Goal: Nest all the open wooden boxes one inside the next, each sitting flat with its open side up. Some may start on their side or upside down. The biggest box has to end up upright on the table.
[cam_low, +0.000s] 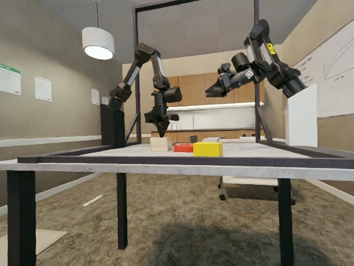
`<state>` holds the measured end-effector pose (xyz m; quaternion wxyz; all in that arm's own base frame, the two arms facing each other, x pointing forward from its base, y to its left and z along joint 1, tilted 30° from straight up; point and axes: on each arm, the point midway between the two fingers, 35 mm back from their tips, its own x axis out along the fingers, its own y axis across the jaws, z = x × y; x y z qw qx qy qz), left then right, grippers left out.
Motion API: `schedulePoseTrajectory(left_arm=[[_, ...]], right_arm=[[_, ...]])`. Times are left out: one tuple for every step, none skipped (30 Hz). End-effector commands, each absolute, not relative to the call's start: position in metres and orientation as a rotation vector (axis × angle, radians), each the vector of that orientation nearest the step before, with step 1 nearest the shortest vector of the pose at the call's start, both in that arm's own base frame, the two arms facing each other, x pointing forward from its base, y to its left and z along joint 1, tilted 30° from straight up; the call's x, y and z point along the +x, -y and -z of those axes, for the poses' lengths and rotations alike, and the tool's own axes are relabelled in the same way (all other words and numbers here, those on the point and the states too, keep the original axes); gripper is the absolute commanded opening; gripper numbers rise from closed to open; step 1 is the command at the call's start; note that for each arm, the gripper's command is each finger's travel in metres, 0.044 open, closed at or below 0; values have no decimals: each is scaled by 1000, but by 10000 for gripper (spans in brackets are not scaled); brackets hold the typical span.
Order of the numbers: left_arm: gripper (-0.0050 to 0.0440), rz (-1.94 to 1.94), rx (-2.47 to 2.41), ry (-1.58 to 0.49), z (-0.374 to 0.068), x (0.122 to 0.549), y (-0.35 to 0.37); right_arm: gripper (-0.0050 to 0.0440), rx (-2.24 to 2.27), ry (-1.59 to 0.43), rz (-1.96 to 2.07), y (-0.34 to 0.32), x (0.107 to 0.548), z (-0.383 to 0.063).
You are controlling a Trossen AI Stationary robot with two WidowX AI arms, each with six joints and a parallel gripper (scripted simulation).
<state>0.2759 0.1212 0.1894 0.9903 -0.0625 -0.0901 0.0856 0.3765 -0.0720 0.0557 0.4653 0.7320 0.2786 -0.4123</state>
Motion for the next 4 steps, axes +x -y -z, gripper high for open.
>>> schedulePoseTrajectory(left_arm=[[400, -173, -128, 183, -190, 276, -122], [400, -173, -128, 183, -190, 276, -122], [400, -173, -128, 183, -190, 276, -122], [400, -173, -128, 183, -190, 276, -122]], right_arm=[[-50, 1622, -738, 872, 75, 378, -77], [-50, 1582, -753, 849, 75, 377, -78], [-50, 1542, -767, 827, 75, 376, -79], [-50, 1502, -780, 804, 75, 376, -80]])
